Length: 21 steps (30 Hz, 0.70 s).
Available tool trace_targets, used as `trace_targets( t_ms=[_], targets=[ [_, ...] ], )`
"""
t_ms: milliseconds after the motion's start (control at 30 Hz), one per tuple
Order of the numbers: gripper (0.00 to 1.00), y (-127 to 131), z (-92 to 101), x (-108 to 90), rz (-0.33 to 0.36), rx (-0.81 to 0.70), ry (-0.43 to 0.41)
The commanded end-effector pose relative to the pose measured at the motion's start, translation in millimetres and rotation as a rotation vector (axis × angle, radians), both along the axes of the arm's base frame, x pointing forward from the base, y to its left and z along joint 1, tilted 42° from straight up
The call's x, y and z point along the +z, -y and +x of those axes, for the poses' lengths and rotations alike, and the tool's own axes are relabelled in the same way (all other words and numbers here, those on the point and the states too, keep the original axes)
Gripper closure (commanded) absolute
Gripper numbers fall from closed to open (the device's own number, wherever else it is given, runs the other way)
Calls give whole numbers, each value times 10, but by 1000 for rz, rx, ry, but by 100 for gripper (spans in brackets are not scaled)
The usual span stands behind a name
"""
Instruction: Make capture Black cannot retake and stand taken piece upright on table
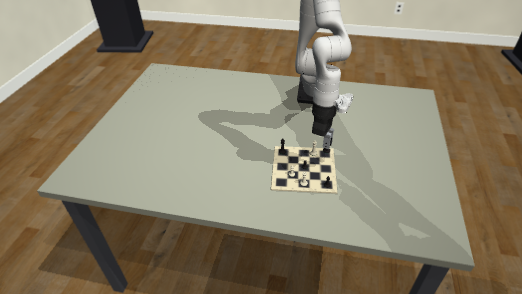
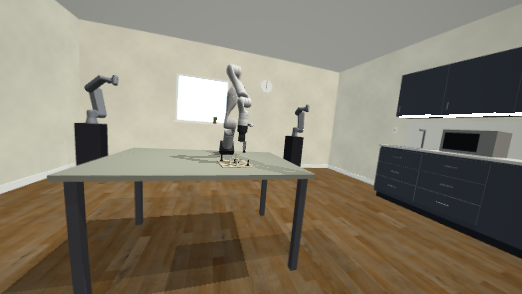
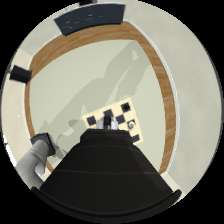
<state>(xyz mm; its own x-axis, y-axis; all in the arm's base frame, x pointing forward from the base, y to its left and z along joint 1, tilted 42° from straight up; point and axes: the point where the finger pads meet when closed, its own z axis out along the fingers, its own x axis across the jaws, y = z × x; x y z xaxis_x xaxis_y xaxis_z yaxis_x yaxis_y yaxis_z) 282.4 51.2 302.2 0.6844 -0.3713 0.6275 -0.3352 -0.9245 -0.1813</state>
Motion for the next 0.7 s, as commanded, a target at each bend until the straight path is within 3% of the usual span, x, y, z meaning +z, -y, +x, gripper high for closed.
trace_targets(
  t_ms=[0,667],
  targets=[
    [100,-30,-28,95,-1,7,18],
    [100,-38,-98,174,-1,7,18]
  ],
)
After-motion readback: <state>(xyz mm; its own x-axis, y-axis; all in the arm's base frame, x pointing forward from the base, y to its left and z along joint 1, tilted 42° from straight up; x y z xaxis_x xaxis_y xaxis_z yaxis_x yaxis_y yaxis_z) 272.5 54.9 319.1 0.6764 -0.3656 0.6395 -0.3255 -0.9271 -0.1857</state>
